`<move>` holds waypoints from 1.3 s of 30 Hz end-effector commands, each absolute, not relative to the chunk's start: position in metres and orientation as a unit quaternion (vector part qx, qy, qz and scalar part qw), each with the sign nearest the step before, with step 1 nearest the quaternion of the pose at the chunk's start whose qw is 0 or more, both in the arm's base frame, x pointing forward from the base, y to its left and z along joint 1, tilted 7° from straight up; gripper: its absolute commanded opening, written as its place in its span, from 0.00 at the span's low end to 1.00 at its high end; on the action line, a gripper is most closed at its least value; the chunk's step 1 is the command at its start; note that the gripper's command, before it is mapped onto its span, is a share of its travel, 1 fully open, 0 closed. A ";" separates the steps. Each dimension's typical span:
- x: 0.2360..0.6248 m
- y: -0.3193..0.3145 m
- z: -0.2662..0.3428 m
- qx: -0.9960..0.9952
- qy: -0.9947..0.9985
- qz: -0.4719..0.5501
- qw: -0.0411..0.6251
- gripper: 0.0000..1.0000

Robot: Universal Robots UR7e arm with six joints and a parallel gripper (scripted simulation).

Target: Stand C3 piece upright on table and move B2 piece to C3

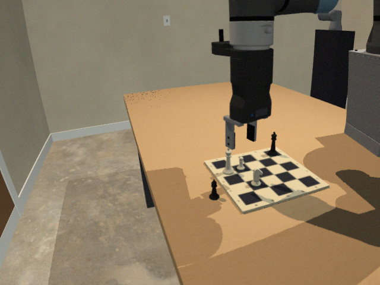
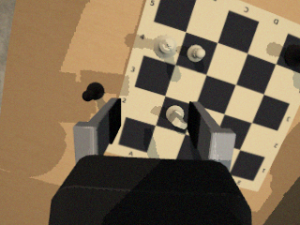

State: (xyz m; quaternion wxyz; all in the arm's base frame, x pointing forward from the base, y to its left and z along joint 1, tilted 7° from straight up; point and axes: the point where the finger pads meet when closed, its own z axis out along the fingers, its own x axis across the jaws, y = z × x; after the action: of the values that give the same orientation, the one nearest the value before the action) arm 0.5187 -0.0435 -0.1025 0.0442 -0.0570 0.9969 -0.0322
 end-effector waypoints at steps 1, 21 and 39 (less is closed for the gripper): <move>0.514 -0.042 -0.101 -0.194 0.979 -0.033 0.049 1.00; 0.496 -0.028 -0.102 -0.442 0.895 -0.044 0.039 1.00; 0.489 -0.022 -0.102 -0.519 0.853 -0.047 0.035 1.00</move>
State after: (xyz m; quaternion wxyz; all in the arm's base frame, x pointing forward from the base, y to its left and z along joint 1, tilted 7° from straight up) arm 0.4903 -0.0232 -0.1032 0.0336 -0.5031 0.8623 -0.0466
